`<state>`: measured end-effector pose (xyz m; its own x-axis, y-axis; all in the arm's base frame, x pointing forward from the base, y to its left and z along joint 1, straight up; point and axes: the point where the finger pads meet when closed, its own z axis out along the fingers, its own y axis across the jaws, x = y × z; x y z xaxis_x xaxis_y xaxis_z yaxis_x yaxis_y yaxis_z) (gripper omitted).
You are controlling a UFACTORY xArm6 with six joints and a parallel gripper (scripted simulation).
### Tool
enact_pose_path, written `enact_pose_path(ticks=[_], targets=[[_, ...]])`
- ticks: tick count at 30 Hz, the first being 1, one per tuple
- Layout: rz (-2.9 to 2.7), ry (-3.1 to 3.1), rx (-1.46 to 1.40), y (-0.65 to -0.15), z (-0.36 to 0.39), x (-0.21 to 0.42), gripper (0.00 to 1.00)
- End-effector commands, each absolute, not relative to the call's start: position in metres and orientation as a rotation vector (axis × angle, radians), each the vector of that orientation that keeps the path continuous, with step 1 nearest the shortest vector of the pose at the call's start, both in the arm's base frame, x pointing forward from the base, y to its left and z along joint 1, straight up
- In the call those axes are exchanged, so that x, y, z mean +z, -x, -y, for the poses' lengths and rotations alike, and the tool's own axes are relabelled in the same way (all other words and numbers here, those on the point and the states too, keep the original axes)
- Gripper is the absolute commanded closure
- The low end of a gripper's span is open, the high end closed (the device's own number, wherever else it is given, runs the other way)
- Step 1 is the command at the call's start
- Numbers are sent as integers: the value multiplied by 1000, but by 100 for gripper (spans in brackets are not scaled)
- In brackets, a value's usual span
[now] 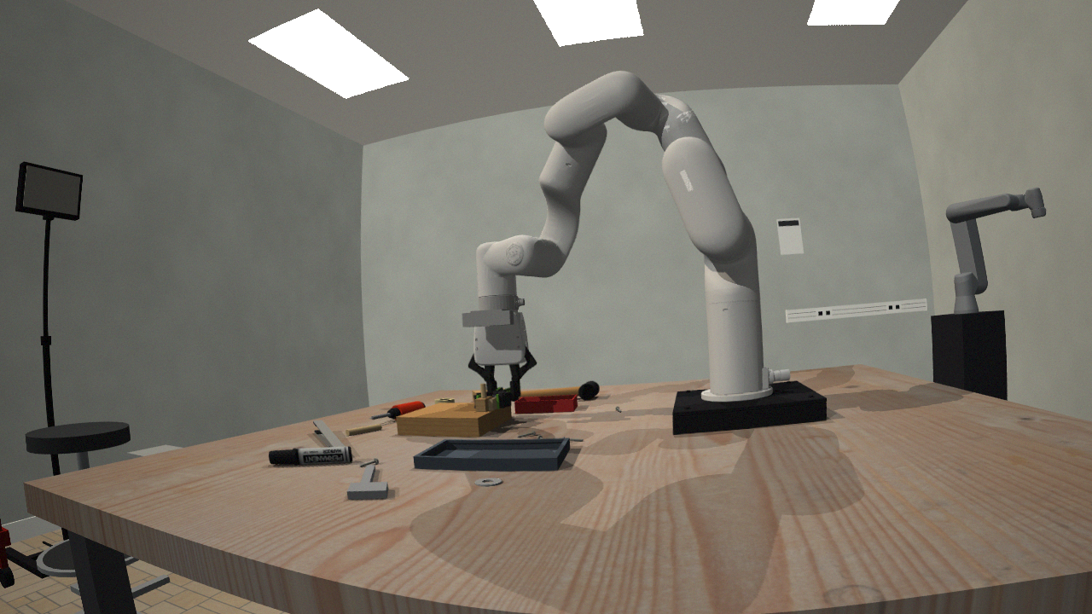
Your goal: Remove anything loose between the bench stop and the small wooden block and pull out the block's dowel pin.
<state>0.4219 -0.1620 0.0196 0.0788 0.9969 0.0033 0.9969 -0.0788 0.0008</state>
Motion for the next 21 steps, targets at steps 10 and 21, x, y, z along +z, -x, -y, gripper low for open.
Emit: enact_pose_path(ticks=[10,21], targets=[[2134,2309,-8,-424,163,21,58],[2134,2309,-8,-424,163,21,54]])
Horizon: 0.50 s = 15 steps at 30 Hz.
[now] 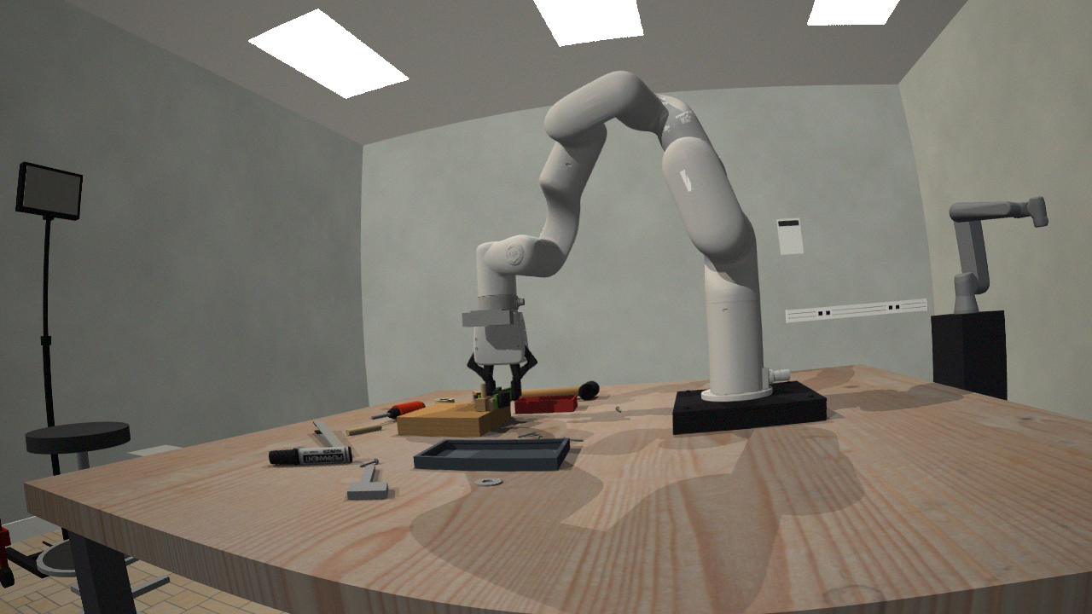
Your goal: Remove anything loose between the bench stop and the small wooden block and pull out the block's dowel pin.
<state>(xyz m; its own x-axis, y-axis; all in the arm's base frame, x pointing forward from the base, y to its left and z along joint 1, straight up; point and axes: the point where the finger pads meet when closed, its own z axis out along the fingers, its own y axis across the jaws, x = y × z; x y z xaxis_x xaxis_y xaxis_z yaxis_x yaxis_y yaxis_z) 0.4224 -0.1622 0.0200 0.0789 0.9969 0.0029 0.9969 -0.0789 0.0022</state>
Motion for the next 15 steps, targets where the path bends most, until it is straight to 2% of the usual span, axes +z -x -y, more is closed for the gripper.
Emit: enact_pose_path(ticks=[1,15], targets=[[2134,2309,-8,-424,163,21,54],[2134,2309,-8,-424,163,21,51]])
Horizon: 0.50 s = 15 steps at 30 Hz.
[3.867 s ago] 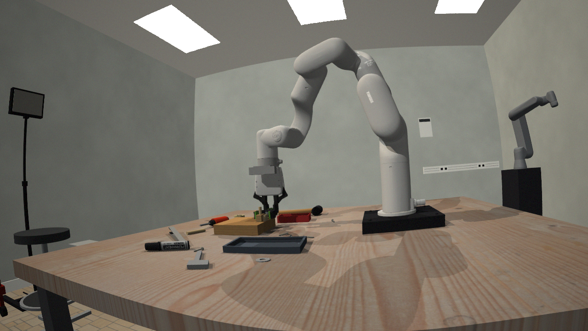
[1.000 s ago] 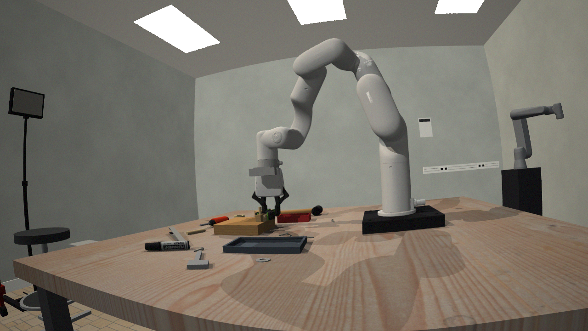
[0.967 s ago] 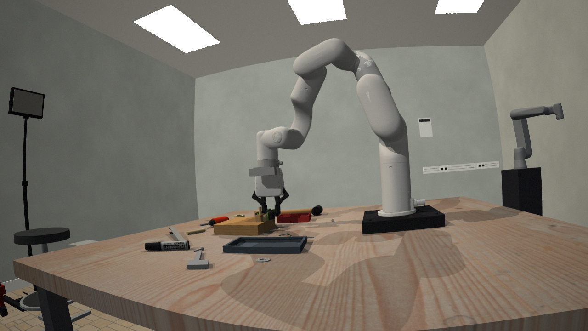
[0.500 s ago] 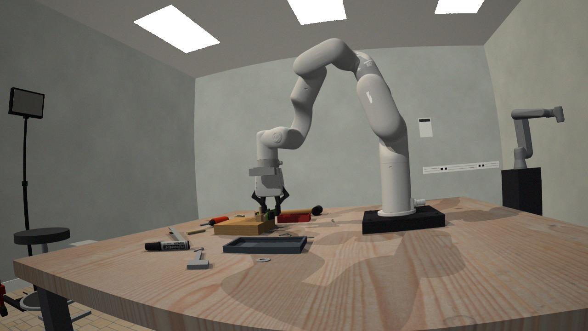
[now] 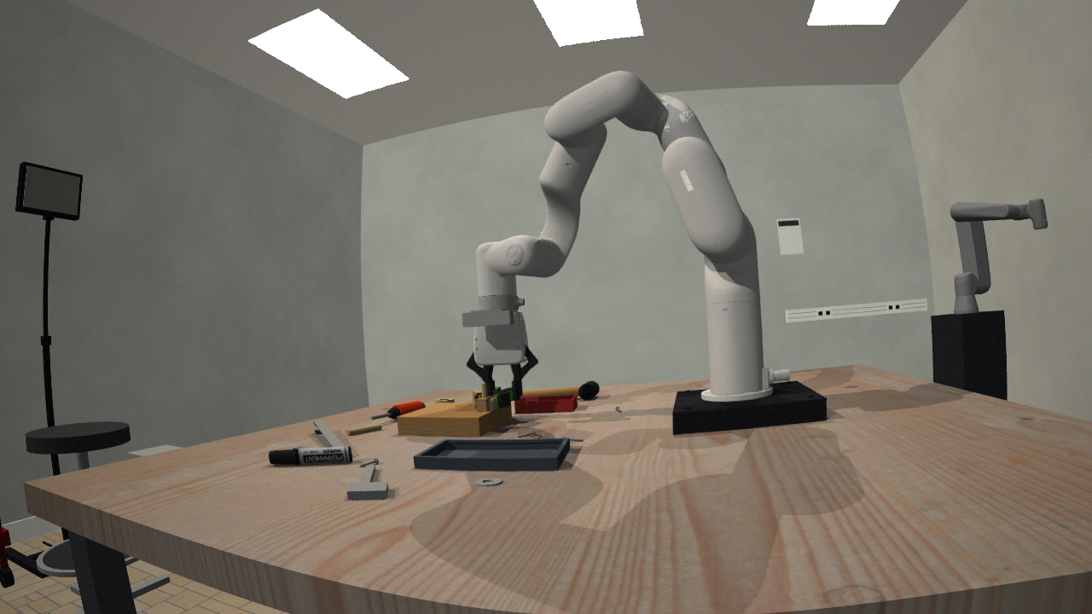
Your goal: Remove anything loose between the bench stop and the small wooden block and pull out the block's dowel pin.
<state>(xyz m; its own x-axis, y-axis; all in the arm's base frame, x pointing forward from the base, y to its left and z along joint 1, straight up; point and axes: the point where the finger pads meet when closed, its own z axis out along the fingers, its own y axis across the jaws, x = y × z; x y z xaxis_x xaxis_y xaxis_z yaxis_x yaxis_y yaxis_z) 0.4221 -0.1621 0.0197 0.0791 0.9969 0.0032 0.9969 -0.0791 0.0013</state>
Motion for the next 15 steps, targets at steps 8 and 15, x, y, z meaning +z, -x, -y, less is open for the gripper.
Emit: enact_pose_path(ticks=[8,15], targets=[[2134,2309,-8,-424,163,21,50],[2134,2309,-8,-424,163,21,50]])
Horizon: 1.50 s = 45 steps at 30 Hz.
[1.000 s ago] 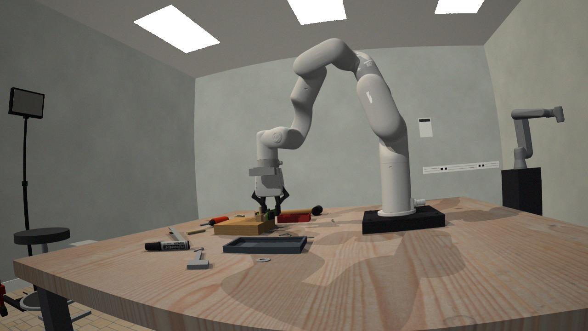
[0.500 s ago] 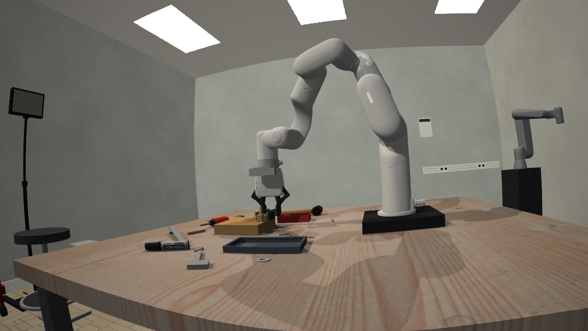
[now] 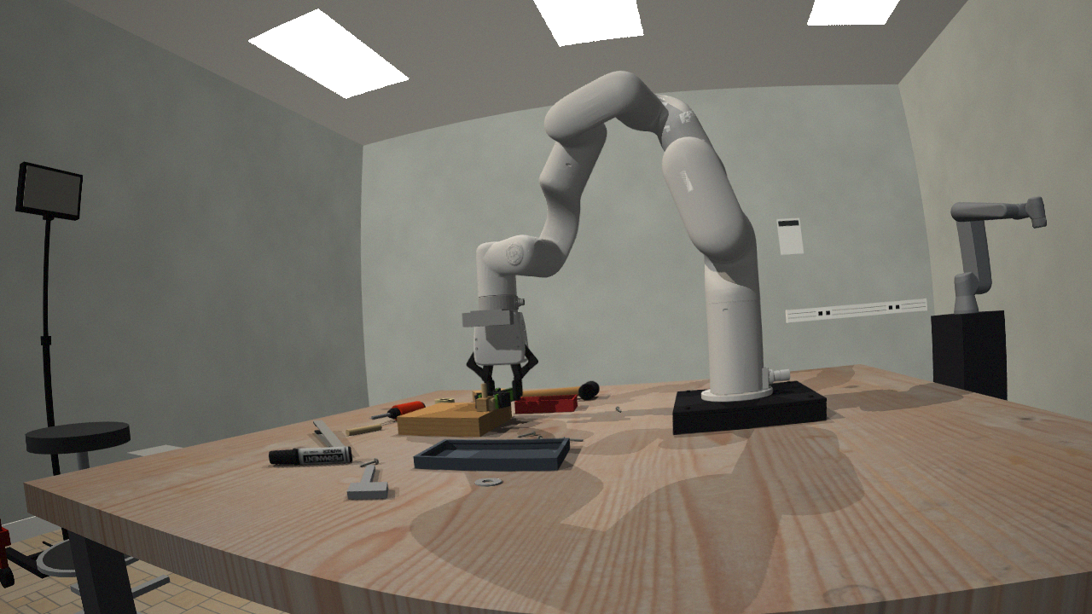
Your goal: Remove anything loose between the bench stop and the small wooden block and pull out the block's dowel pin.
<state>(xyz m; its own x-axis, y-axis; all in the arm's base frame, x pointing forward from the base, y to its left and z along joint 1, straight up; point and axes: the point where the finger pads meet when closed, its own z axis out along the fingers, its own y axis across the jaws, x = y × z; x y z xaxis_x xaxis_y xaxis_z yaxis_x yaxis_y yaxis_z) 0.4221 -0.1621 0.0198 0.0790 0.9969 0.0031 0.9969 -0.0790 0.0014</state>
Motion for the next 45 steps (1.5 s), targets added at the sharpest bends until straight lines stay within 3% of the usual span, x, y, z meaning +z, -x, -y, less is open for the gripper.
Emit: enact_pose_path(ticks=[1,45], targets=[[2134,2309,-8,-424,163,21,50],[2134,2309,-8,-423,163,72,50]])
